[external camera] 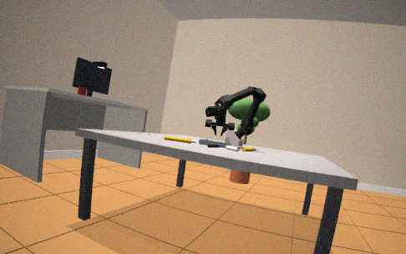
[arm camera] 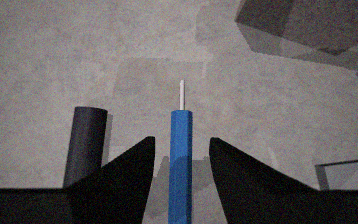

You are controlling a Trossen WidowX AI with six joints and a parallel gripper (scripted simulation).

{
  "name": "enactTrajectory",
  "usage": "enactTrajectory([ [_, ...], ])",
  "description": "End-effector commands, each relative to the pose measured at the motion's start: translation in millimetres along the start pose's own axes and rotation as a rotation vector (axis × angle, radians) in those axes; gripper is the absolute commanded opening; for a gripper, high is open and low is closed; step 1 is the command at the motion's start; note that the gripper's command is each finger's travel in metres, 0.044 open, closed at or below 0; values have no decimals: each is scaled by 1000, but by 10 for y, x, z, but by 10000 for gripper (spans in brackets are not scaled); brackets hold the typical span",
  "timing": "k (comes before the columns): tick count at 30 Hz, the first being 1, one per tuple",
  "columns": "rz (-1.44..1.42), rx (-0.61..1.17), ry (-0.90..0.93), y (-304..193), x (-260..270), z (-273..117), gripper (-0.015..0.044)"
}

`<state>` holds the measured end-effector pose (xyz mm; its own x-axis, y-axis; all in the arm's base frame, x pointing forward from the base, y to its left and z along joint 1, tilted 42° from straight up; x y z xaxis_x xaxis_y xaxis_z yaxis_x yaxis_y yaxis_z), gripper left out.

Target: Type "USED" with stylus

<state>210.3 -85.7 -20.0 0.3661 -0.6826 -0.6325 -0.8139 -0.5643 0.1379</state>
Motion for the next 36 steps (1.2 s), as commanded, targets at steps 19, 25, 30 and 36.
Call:
enactTrajectory([
  [19, 5, 0, -7, -70, -7, 139, 150],
  [25, 5, 0, -7, -87, -8, 167, 150],
  [30, 5, 0, -8, -105, -9, 198, 150],
  [36, 5, 0, -8, -121, -12, 224, 150],
])
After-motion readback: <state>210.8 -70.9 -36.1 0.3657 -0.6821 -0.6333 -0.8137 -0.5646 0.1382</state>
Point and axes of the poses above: the point midway between the two fingers, 35 mm back from their tips, its own z axis out along the fingers, its own x axis across the jaws, y = z × x, the point moved 3 cm from there along -z, back along the fingers, and after that the axes turned 3 degrees about -z, right-handed, at the moved point
